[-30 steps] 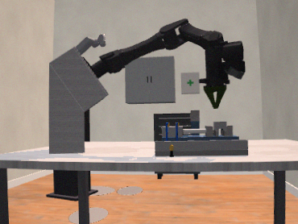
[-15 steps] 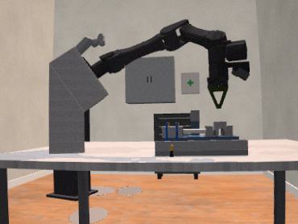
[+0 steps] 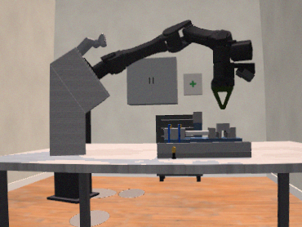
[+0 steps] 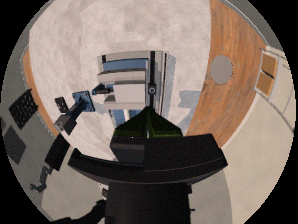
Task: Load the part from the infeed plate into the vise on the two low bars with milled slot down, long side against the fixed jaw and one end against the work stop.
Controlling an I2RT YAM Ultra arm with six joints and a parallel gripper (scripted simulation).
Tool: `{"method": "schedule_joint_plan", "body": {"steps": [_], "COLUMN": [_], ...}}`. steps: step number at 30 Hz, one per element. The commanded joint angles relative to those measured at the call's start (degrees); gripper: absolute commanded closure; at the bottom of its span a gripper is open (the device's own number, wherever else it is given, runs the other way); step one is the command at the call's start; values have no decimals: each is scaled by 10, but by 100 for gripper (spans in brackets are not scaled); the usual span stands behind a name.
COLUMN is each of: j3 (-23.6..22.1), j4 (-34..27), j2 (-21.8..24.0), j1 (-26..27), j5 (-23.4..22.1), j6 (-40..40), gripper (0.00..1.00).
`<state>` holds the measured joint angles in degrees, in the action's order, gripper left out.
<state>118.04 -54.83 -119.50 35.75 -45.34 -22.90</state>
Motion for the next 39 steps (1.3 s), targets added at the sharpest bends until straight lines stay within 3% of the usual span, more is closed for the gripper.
{"method": "schedule_joint_plan", "body": {"steps": [1,39], "j3": [18,16], "j4": [-12,9], "j2": [12,-5], "j1": [21,18], "j5": [-6,-2], "j6": [-9,1], "gripper": [100,100]}}
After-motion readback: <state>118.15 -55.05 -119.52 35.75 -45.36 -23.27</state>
